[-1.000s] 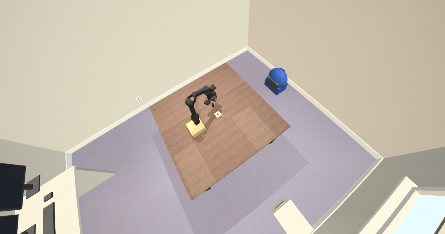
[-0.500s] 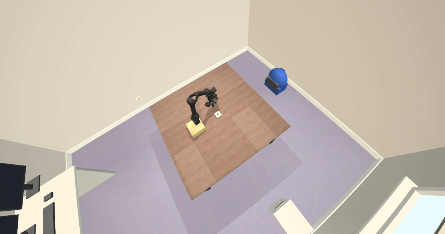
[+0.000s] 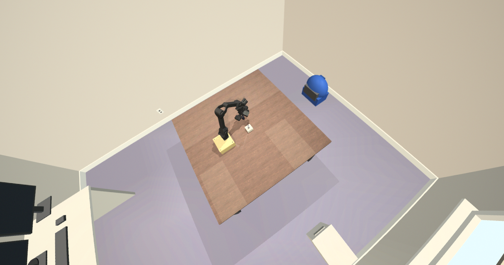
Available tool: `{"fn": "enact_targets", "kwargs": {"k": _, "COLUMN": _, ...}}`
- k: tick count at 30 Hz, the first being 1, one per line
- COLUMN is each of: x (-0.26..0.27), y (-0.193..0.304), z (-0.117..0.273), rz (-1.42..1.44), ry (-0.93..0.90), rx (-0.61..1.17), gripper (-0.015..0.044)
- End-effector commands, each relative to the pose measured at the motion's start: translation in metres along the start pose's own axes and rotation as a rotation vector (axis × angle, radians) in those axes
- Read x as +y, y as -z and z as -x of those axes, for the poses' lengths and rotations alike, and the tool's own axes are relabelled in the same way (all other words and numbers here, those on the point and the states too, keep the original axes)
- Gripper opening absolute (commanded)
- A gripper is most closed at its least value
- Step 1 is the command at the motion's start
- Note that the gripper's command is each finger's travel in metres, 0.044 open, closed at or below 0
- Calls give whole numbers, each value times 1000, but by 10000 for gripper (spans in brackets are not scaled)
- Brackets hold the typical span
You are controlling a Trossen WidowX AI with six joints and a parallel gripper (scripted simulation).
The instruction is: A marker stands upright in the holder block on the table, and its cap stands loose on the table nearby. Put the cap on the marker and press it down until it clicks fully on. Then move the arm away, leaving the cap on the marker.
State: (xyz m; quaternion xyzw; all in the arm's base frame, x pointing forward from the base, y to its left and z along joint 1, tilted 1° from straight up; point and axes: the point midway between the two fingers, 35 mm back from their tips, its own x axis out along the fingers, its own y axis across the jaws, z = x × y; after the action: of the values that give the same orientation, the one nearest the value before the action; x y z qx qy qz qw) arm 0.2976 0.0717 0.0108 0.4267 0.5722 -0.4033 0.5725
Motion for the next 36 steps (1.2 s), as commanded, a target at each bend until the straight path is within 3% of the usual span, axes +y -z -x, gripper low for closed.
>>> {"fn": "enact_targets", "kwargs": {"k": 1, "x": -1, "y": 0, "z": -8, "rz": 0, "ry": 3, "rx": -3, "gripper": 249}}
{"fn": "enact_targets", "kwargs": {"k": 18, "x": -2, "y": 0, "z": -32, "rz": -1, "ry": 2, "rx": -3, "gripper": 249}}
{"fn": "enact_targets", "kwargs": {"k": 22, "x": -1, "y": 0, "z": -32, "rz": -1, "ry": 2, "rx": -3, "gripper": 144}}
{"fn": "enact_targets", "kwargs": {"k": 31, "x": -1, "y": 0, "z": -32, "rz": -1, "ry": 2, "rx": -3, "gripper": 84}}
{"fn": "enact_targets", "kwargs": {"k": 34, "x": -1, "y": 0, "z": -27, "rz": -1, "ry": 2, "rx": -3, "gripper": 5}}
{"fn": "enact_targets", "kwargs": {"k": 36, "x": 0, "y": 0, "z": -21, "rz": -1, "ry": 2, "rx": -3, "gripper": 0}}
